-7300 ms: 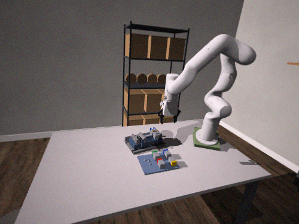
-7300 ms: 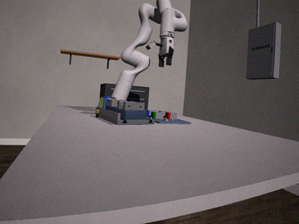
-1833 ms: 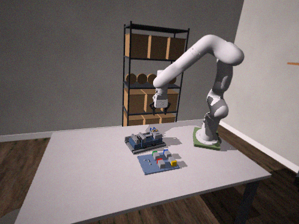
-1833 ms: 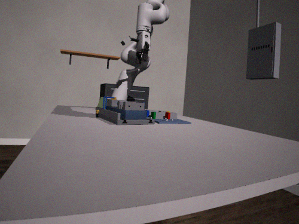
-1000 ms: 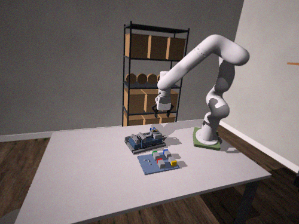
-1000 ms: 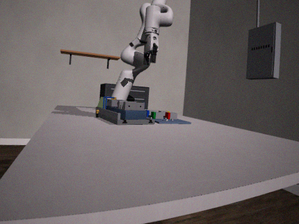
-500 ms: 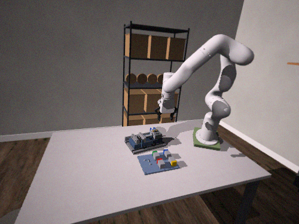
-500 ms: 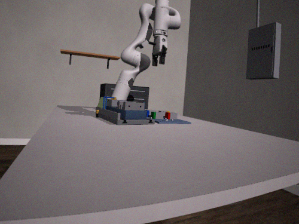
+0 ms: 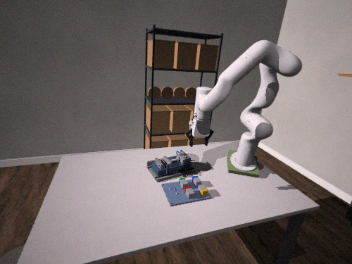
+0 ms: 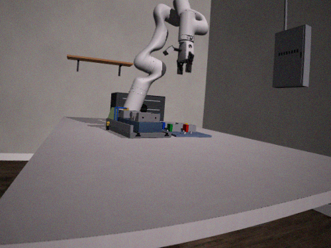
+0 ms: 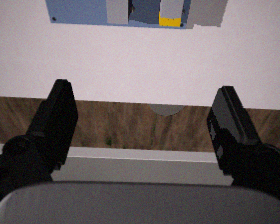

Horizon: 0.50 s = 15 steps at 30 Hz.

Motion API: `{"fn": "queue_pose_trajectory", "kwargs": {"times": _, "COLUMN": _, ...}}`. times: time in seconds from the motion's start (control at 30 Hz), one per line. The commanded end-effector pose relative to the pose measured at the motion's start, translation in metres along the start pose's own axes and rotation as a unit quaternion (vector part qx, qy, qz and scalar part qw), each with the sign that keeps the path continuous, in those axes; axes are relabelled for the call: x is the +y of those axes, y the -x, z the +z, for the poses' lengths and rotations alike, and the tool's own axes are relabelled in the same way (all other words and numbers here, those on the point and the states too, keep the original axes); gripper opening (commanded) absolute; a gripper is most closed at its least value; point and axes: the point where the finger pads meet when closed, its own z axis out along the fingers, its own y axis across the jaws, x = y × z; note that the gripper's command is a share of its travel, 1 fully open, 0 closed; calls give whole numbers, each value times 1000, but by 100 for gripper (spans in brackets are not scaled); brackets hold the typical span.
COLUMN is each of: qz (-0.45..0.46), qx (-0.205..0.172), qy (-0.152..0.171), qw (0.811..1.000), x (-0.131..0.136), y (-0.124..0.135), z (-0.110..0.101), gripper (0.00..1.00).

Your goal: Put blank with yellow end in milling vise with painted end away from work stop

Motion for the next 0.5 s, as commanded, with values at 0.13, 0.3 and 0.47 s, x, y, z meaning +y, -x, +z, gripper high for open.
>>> {"fn": "queue_pose_trajectory", "kwargs": {"times": 0.13, "qz": 0, "qx": 1, "qy": -1, "qw": 1000, "x": -1, "y": 8, "z": 0, "gripper": 100}}
{"fn": "queue_pose_trajectory", "kwargs": {"times": 0.3, "qz": 1, "qx": 2, "qy": 0, "qw": 1000, "x": -1, "y": 5, "z": 0, "gripper": 100}}
{"fn": "queue_pose_trajectory", "kwargs": {"times": 0.47, "qz": 1, "qx": 2, "qy": 0, "qw": 1000, "x": -1, "y": 3, "z": 0, "gripper": 100}}
